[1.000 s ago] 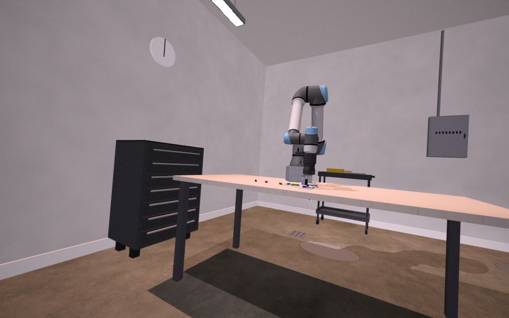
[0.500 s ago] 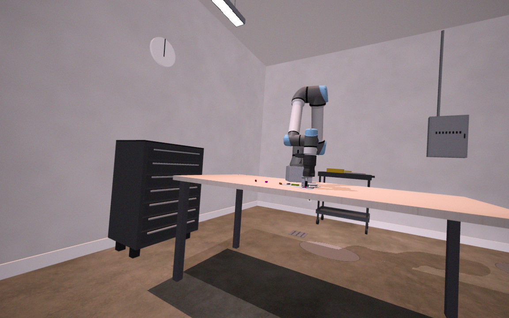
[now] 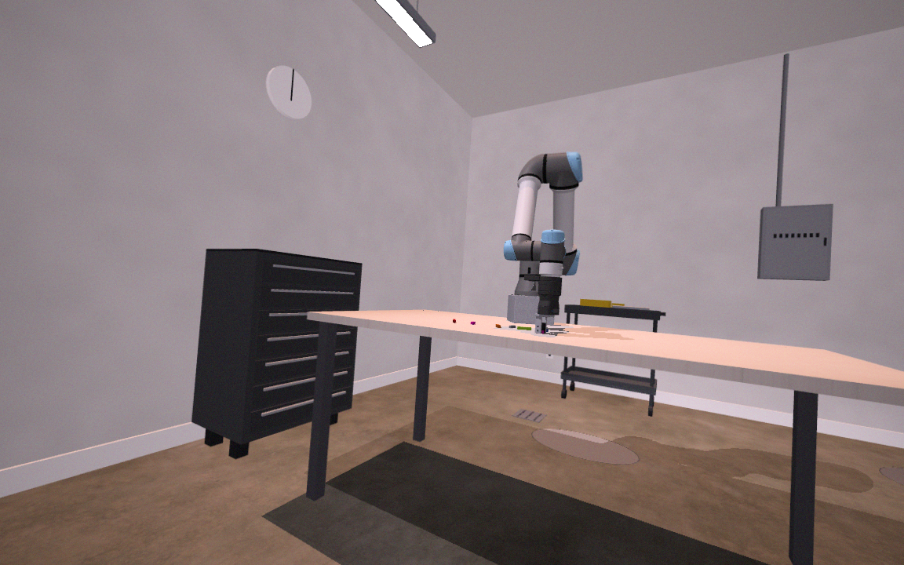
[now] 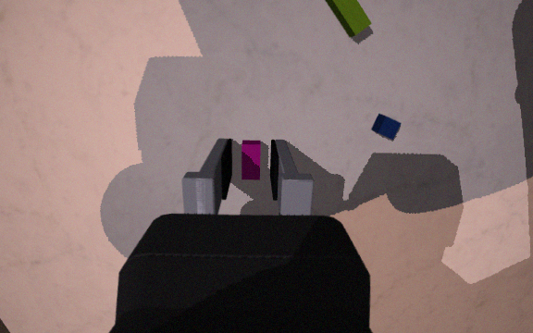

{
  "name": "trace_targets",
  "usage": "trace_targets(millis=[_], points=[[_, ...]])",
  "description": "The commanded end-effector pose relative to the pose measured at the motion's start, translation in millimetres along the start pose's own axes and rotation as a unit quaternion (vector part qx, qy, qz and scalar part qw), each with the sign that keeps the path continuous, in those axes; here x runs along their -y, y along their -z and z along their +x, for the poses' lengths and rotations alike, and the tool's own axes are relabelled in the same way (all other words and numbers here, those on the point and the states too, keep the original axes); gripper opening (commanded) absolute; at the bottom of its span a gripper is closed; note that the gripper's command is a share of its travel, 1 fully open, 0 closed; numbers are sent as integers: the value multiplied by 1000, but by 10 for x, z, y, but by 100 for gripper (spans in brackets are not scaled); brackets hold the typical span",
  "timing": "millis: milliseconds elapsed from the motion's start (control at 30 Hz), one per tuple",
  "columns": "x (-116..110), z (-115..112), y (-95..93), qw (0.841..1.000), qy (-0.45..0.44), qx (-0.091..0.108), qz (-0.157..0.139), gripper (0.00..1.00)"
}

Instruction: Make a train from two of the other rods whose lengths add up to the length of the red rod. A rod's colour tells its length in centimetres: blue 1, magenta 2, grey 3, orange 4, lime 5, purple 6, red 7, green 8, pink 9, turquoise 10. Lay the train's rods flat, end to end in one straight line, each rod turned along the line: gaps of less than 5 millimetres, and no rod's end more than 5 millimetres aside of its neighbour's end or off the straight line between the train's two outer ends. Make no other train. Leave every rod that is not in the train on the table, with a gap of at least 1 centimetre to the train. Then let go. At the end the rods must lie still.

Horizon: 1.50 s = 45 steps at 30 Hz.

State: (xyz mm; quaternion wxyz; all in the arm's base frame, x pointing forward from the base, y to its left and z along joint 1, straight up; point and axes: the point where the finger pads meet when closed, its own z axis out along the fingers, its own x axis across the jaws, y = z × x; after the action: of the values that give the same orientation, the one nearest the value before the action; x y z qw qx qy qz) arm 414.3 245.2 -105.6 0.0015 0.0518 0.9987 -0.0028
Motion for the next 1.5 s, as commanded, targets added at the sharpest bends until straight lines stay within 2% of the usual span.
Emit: trace_targets(millis=[0, 900, 933, 1467], points=[[-2, -5, 5, 1000, 0, 1, 0, 54], [-2, -5, 5, 1000, 0, 1, 0, 54], [-2, -5, 5, 1000, 0, 1, 0, 24], [-2, -5, 5, 1000, 0, 1, 0, 24]])
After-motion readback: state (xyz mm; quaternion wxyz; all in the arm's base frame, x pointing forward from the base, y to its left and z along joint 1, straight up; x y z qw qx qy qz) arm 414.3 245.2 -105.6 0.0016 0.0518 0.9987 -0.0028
